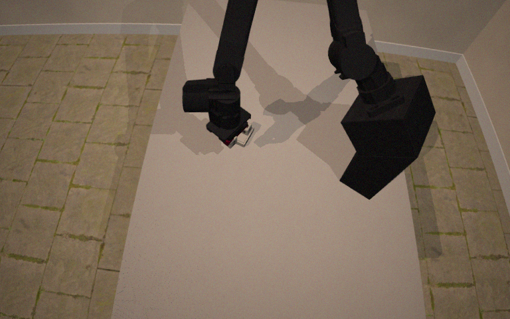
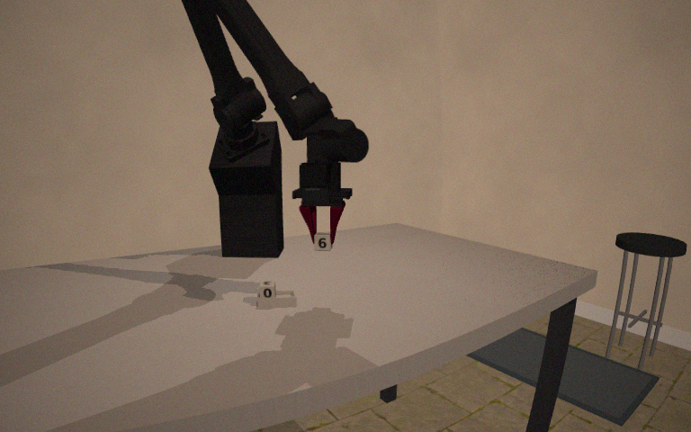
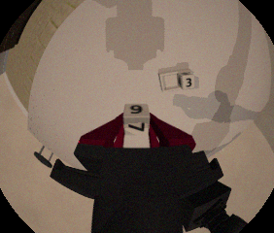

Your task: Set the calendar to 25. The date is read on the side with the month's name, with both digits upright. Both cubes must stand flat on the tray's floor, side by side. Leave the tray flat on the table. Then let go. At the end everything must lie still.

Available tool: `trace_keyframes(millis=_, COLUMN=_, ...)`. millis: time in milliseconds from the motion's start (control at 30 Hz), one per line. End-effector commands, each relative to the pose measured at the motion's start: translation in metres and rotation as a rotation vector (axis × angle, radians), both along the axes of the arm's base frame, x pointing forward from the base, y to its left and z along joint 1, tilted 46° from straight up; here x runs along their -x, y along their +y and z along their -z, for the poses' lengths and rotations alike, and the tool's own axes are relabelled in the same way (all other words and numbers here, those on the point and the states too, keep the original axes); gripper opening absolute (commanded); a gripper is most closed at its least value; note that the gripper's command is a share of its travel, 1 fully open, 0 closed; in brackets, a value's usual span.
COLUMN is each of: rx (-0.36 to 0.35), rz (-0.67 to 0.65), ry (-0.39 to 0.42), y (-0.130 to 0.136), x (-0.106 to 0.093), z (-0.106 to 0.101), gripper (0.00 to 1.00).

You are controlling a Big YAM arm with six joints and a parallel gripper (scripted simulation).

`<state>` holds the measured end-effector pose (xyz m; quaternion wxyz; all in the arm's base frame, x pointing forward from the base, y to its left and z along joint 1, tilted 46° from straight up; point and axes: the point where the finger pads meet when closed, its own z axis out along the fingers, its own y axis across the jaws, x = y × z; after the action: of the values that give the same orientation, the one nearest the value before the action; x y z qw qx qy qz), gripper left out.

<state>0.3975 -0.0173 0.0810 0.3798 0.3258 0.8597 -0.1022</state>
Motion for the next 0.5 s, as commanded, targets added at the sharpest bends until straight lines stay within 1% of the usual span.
trace_keyframes(millis=0, rx=0.087, rz=-0.120, ry=0.062, y=0.0122, x=-0.0087, z=-0.0030, gripper=0.26)
trace_keyframes(millis=67, rx=0.140, rz=-0.181, ry=0.098, y=0.0173, x=-0.0110, z=-0.0017, gripper=0.26)
trace_keyframes(millis=133, rx=0.166, rz=-0.214, ry=0.117, y=0.0202, x=-0.0122, z=-0.0009, gripper=0.26)
trace_keyframes(millis=200, rx=0.174, rz=-0.225, ry=0.123, y=0.0212, x=-0.0126, z=-0.0007, gripper=0.26)
trace_keyframes(millis=233, rx=0.174, rz=-0.211, ry=0.124, y=0.0153, x=-0.0126, z=-0.0006, gripper=0.26)
trace_keyframes(millis=300, rx=0.174, rz=-0.211, ry=0.124, y=0.0153, x=-0.0126, z=-0.0006, gripper=0.26)
trace_keyframes(millis=333, rx=0.171, rz=-0.202, ry=0.107, y=0.0121, x=-0.0121, z=-0.0074, gripper=0.26)
trace_keyframes(millis=467, rx=0.171, rz=-0.202, ry=0.106, y=0.0121, x=-0.0121, z=-0.0074, gripper=0.26)
